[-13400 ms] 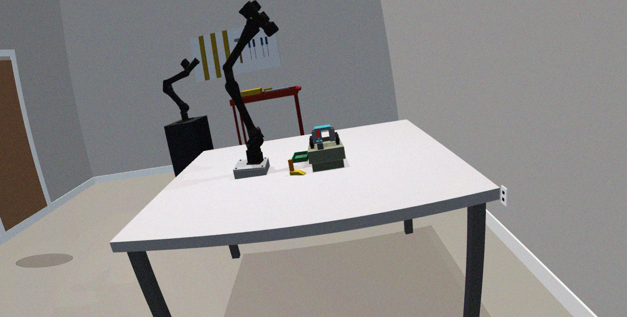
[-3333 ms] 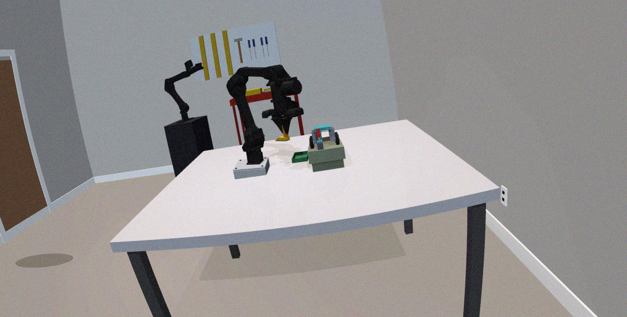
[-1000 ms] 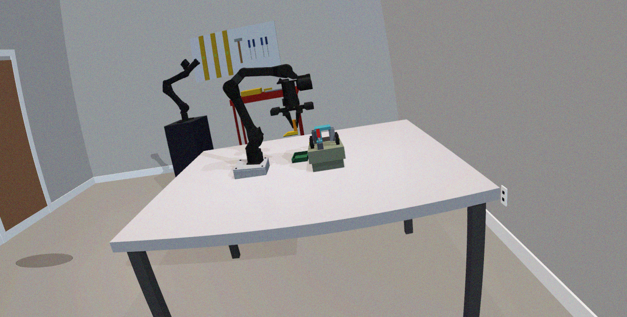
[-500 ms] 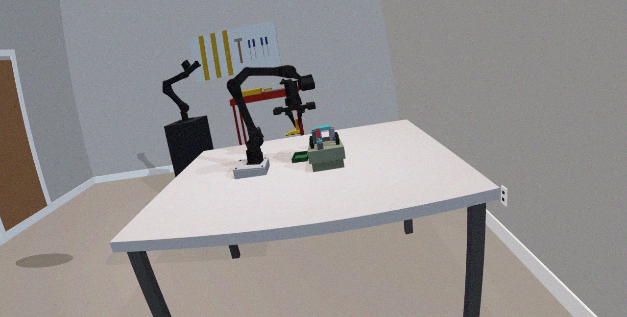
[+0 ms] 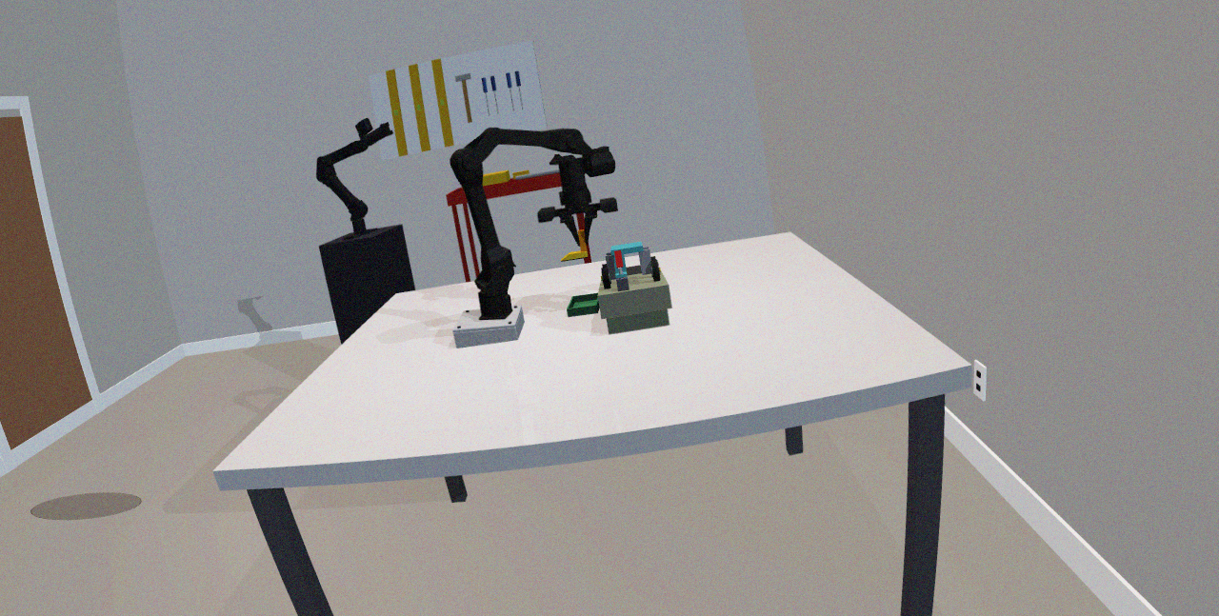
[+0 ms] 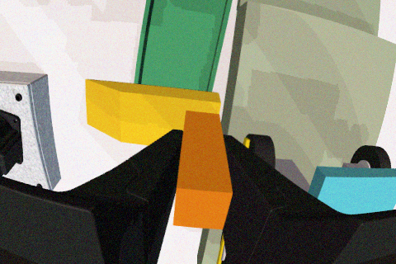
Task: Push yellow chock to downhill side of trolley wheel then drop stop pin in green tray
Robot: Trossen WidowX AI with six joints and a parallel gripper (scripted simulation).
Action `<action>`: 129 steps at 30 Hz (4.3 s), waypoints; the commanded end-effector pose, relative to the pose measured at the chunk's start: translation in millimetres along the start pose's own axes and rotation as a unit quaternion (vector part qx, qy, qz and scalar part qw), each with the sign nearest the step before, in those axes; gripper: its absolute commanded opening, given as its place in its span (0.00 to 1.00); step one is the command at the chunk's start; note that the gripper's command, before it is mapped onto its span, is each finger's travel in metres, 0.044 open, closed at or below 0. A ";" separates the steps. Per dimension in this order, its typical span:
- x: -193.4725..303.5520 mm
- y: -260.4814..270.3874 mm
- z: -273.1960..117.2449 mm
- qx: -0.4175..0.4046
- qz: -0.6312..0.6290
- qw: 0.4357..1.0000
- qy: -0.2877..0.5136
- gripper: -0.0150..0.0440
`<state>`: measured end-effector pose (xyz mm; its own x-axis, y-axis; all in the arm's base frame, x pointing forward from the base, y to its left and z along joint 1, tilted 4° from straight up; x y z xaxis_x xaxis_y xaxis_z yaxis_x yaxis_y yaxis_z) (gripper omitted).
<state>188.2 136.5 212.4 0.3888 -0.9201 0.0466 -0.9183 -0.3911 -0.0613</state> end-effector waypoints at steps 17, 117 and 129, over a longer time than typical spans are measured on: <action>-48.5 -25.7 0.2 0.002 -0.076 0.997 0.003 0.25; -42.0 -56.2 67.1 -0.040 -0.705 0.708 0.035 0.25; -32.9 -55.8 65.0 -0.040 -0.705 0.708 0.036 0.25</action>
<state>231.1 191.5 149.1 0.9215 0.3840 0.0587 0.3724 -0.9163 0.1476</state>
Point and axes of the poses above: the point midway between the two fingers, 35 mm back from their tips, its own z axis out along the fingers, its own y axis across the jaws, x = y × z, the point moved 5 cm from there along -z, back along the fingers, and after that the axes turned 12 degrees about -z, right-handed, at the moved point
